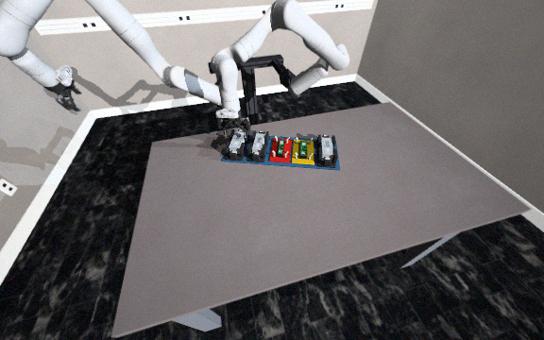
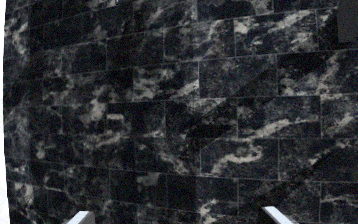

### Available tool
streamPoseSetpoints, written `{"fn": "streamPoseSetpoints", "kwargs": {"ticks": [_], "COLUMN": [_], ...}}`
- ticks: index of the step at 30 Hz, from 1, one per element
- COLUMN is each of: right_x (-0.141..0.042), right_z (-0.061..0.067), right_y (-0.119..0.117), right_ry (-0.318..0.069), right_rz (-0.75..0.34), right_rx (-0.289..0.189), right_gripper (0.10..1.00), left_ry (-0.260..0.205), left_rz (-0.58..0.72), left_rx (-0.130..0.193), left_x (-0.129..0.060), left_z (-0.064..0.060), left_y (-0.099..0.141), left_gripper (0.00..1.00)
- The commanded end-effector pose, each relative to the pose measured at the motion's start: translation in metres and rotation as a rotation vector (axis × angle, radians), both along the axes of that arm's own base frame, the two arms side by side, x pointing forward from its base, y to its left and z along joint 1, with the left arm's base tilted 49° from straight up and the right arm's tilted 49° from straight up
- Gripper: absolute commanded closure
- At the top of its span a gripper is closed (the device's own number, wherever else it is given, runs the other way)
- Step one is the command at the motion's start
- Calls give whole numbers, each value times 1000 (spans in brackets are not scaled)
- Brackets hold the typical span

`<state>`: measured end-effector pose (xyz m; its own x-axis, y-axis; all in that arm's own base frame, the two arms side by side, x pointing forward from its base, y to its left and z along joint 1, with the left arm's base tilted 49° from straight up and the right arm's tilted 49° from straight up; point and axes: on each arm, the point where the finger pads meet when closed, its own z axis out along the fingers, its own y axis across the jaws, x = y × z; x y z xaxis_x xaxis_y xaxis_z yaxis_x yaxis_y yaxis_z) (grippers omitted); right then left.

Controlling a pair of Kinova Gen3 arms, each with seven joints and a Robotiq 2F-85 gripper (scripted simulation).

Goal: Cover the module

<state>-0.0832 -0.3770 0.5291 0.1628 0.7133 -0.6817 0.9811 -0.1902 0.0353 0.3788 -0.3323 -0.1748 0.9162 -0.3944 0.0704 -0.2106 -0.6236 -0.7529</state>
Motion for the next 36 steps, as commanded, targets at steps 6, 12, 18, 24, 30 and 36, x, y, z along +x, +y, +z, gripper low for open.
{"fn": "streamPoseSetpoints", "kwargs": {"ticks": [6, 12, 18, 24, 30, 36], "right_x": [0, 0, 0, 0, 0, 0], "right_z": [0, 0, 0, 0, 0, 0], "right_y": [0, 0, 0, 0, 0, 0], "right_ry": [-1, -1, -1, -1, -1, -1], "right_rz": [-1, -1, -1, -1, -1, -1], "right_rx": [-1, -1, -1, -1, -1, -1], "right_gripper": [100, 100, 100, 100, 100, 100], "left_ry": [-1, -1, -1, -1, -1, -1], "left_rz": [-5, -6, -5, -6, -6, -5], "left_rx": [2, 2, 0, 2, 2, 0], "left_x": [3, 4, 3, 4, 4, 4], "left_z": [-4, -5, -4, -5, -5, -5], "left_y": [4, 4, 3, 4, 4, 4], "left_gripper": [2, 2, 2, 2, 2, 2]}}
